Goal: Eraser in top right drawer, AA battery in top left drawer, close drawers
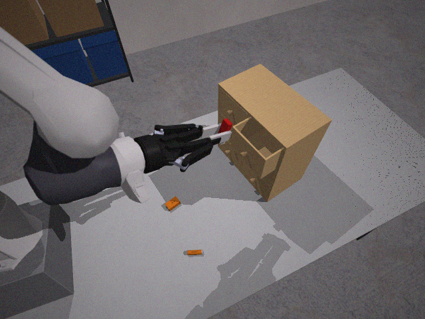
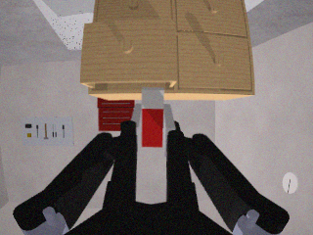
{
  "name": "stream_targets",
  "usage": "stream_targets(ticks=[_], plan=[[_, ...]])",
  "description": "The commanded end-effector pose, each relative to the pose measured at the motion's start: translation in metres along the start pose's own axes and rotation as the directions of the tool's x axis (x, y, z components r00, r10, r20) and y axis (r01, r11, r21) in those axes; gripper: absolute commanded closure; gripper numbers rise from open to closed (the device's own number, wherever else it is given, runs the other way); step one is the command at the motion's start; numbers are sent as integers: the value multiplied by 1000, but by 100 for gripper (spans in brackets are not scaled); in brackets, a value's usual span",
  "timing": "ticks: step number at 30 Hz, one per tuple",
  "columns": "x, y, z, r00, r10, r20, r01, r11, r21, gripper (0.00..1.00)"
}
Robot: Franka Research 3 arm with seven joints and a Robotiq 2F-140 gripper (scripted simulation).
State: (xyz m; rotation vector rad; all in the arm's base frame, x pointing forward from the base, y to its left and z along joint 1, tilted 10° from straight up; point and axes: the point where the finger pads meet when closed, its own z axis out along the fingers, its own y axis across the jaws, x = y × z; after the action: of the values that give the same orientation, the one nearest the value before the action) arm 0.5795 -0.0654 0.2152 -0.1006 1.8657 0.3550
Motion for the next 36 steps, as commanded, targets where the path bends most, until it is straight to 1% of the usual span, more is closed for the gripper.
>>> stream_targets(ticks=[1, 10, 16, 18, 23, 28, 36], plan=[[2, -4, 5, 1000, -17, -12, 17, 1000, 17, 89], [-11, -5, 40, 1000, -17, -12, 17, 1000, 17, 89], [-18, -5, 60, 1000, -17, -12, 17, 1000, 17, 89], [-18, -5, 60, 1000, -17, -12, 17, 1000, 17, 89], [-22, -5, 73, 1000, -17, -12, 17, 1000, 17, 89], [-25, -5, 81, 1000, -17, -12, 17, 1000, 17, 89], [-26, -6, 85, 1000, -17, -12, 17, 1000, 17, 89]])
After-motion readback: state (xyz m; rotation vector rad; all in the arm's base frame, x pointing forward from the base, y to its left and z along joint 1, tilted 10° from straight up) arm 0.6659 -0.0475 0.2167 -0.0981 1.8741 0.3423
